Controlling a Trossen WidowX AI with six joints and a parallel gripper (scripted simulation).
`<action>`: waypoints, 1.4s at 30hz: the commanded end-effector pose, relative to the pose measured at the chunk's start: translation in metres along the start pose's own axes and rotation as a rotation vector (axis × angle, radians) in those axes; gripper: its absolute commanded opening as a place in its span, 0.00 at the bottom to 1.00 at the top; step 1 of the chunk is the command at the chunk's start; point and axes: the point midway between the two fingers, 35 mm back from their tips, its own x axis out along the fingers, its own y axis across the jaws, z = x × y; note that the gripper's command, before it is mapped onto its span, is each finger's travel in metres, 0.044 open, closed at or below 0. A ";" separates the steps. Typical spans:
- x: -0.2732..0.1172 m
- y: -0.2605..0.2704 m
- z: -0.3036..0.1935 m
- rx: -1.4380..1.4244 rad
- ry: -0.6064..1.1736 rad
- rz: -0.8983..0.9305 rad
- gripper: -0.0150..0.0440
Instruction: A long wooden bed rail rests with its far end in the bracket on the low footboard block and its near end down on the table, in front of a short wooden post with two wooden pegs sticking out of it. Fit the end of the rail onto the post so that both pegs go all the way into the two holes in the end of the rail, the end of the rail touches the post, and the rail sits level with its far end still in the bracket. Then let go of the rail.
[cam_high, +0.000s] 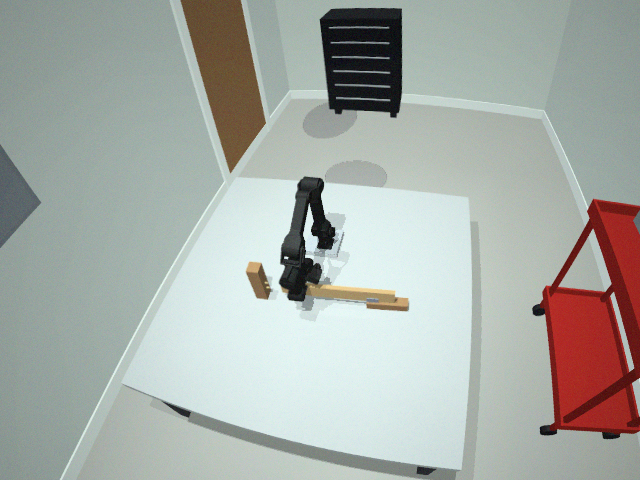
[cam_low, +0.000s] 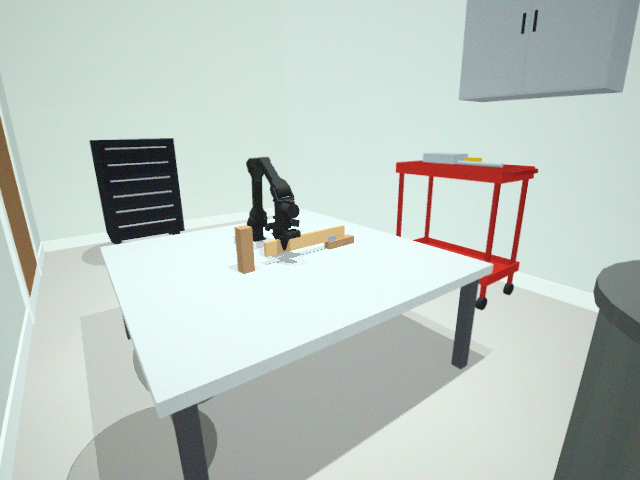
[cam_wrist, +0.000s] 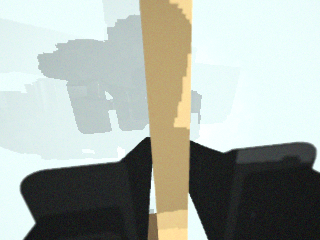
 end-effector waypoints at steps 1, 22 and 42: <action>-0.003 -0.001 0.000 0.001 0.001 -0.008 0.25; 0.000 -0.002 0.000 0.001 0.001 -0.008 0.25; -0.001 -0.001 0.000 0.001 0.001 -0.008 0.25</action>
